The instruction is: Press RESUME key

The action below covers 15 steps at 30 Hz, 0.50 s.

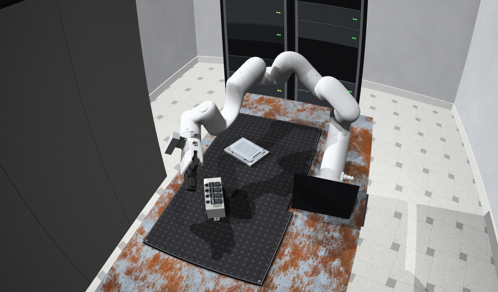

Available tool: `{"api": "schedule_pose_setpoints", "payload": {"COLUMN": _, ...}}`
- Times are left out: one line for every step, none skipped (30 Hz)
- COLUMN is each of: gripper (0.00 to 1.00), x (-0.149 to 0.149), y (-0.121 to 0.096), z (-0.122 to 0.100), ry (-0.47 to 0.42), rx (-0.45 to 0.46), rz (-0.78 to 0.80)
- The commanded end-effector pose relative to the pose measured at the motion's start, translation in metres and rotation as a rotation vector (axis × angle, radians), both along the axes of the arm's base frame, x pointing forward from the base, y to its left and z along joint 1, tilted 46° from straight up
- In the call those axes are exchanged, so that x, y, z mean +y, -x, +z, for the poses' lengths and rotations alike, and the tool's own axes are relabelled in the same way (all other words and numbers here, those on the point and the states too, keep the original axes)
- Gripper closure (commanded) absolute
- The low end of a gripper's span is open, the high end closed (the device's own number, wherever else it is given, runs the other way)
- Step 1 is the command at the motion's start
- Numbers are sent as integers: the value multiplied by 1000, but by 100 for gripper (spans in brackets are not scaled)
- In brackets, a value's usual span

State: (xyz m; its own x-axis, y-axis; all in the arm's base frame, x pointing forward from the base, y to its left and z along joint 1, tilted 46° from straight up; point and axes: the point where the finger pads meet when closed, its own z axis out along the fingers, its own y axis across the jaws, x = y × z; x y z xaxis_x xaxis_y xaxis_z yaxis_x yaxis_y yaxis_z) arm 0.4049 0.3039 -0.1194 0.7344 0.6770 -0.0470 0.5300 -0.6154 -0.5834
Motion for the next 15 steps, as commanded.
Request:
{"api": "schedule_pose_setpoints", "payload": {"gripper": 100, "x": -1, "y": 7, "z": 0, "ry": 43, "rx": 17, "rz": 17}}
{"api": "schedule_pose_setpoints", "payload": {"gripper": 100, "x": -4, "y": 11, "z": -1, "ry": 75, "rx": 24, "rz": 25}}
{"api": "schedule_pose_setpoints", "payload": {"gripper": 100, "x": -7, "y": 15, "z": -1, "ry": 107, "rx": 32, "rz": 32}}
{"api": "schedule_pose_setpoints", "payload": {"gripper": 100, "x": -10, "y": 19, "z": -2, "ry": 138, "rx": 40, "rz": 39}}
{"api": "schedule_pose_setpoints", "payload": {"gripper": 100, "x": -13, "y": 23, "z": -3, "ry": 164, "rx": 46, "rz": 45}}
{"api": "schedule_pose_setpoints", "payload": {"gripper": 100, "x": -14, "y": 25, "z": -3, "ry": 164, "rx": 46, "rz": 45}}
{"api": "schedule_pose_setpoints", "payload": {"gripper": 100, "x": -17, "y": 28, "z": -4, "ry": 196, "rx": 50, "rz": 50}}
{"api": "schedule_pose_setpoints", "payload": {"gripper": 100, "x": -21, "y": 31, "z": -5, "ry": 229, "rx": 54, "rz": 56}}
{"api": "schedule_pose_setpoints", "payload": {"gripper": 100, "x": -23, "y": 33, "z": -5, "ry": 245, "rx": 56, "rz": 59}}
{"api": "schedule_pose_setpoints", "payload": {"gripper": 100, "x": -27, "y": 36, "z": -6, "ry": 278, "rx": 58, "rz": 63}}
{"api": "schedule_pose_setpoints", "payload": {"gripper": 100, "x": -31, "y": 39, "z": -6, "ry": 311, "rx": 59, "rz": 67}}
{"api": "schedule_pose_setpoints", "payload": {"gripper": 100, "x": -34, "y": 41, "z": -6, "ry": 328, "rx": 60, "rz": 69}}
{"api": "schedule_pose_setpoints", "payload": {"gripper": 100, "x": -38, "y": 43, "z": -7, "ry": 361, "rx": 59, "rz": 72}}
{"api": "schedule_pose_setpoints", "payload": {"gripper": 100, "x": -43, "y": 46, "z": -7, "ry": 394, "rx": 58, "rz": 75}}
{"api": "schedule_pose_setpoints", "payload": {"gripper": 100, "x": -45, "y": 47, "z": -7, "ry": 414, "rx": 57, "rz": 77}}
